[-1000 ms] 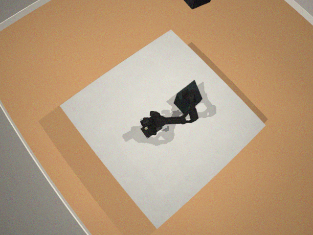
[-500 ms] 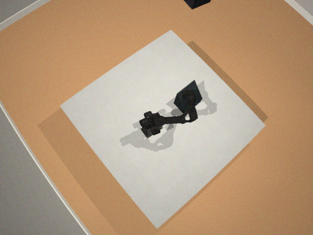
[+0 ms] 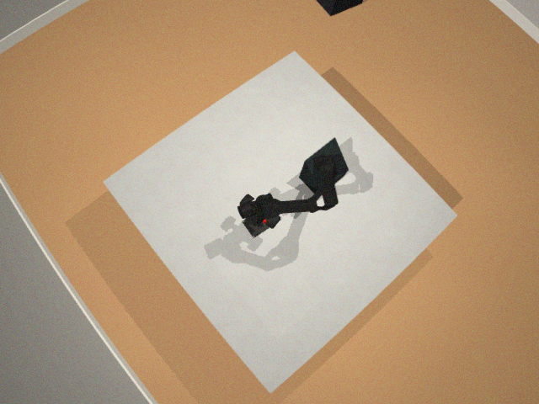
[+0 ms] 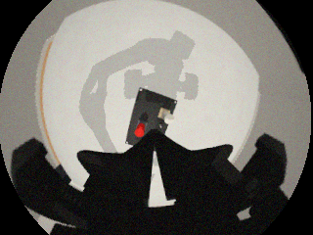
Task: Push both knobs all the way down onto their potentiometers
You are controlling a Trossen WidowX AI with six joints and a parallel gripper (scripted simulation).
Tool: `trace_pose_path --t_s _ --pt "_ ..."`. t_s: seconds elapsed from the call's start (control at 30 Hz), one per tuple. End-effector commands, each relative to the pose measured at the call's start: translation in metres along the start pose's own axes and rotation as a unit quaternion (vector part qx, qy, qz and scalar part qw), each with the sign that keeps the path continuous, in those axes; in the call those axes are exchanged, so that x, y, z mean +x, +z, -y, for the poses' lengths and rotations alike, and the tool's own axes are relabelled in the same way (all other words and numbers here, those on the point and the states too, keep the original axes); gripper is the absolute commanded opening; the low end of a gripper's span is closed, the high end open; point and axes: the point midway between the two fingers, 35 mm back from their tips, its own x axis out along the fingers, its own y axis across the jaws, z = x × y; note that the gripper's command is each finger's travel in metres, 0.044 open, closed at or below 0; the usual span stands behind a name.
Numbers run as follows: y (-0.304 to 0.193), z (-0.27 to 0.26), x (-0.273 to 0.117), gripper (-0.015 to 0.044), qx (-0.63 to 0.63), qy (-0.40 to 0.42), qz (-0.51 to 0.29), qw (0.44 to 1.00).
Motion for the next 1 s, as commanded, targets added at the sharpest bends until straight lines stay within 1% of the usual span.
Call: trace_pose_path --t_s 0.0,0.23,0.47,0.7,0.97 --pt "-0.001 0.005 0.000 0.0000 -0.075 0.000 -0.005 0.997" --pt "0.001 0.009 -0.002 0.0000 -0.195 0.000 -0.008 0.981" --pt "0.003 0.012 -0.004 0.0000 -0.312 0.002 -0.011 0.950" --pt "0.005 0.015 -0.006 0.0000 -0.424 0.005 -0.014 0.906" --pt "0.007 0.018 -0.008 0.0000 -0.545 0.009 -0.016 0.839"
